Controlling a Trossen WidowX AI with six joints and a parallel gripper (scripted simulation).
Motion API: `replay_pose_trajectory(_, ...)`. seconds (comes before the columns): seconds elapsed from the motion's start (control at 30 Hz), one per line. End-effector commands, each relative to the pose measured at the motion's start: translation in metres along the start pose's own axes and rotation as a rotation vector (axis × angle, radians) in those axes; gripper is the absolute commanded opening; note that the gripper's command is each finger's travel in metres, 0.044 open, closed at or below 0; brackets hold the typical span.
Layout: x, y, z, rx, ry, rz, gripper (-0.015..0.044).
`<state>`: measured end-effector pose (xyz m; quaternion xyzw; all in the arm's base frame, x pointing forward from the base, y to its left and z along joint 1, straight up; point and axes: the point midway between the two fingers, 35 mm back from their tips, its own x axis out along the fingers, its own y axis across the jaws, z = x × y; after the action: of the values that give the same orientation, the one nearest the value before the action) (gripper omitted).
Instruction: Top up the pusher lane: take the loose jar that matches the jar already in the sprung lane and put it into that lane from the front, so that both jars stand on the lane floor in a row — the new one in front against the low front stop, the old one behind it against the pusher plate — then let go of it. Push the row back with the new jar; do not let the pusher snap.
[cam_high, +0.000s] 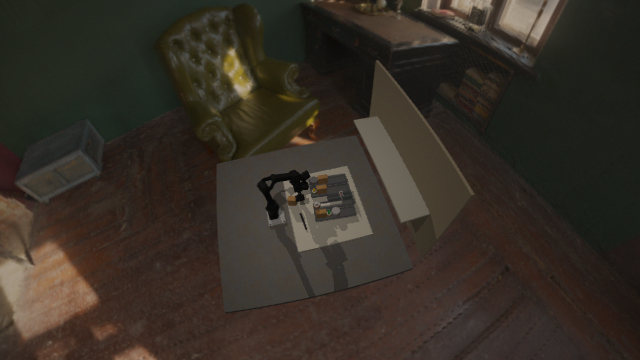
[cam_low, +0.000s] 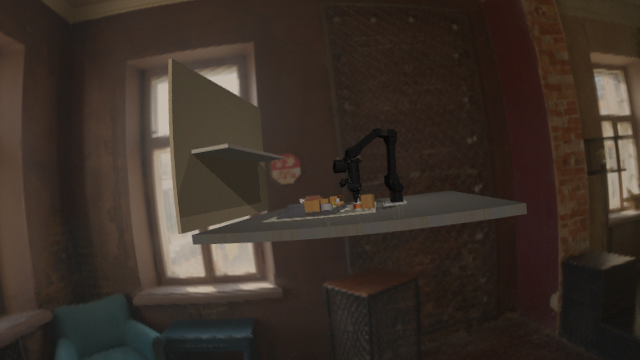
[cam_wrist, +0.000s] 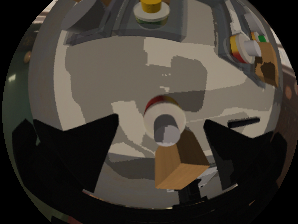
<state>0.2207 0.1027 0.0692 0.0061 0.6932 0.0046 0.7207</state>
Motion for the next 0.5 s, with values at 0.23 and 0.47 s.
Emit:
replay_pose_trajectory(0.23, 0.0158, -0.0013, -0.0037, 0.005, 0.016, -0.004, 0.0387)
replay_pose_trajectory(0.47, 0.0158, -0.0013, -0.0037, 0.005, 0.016, -0.004, 0.0204)
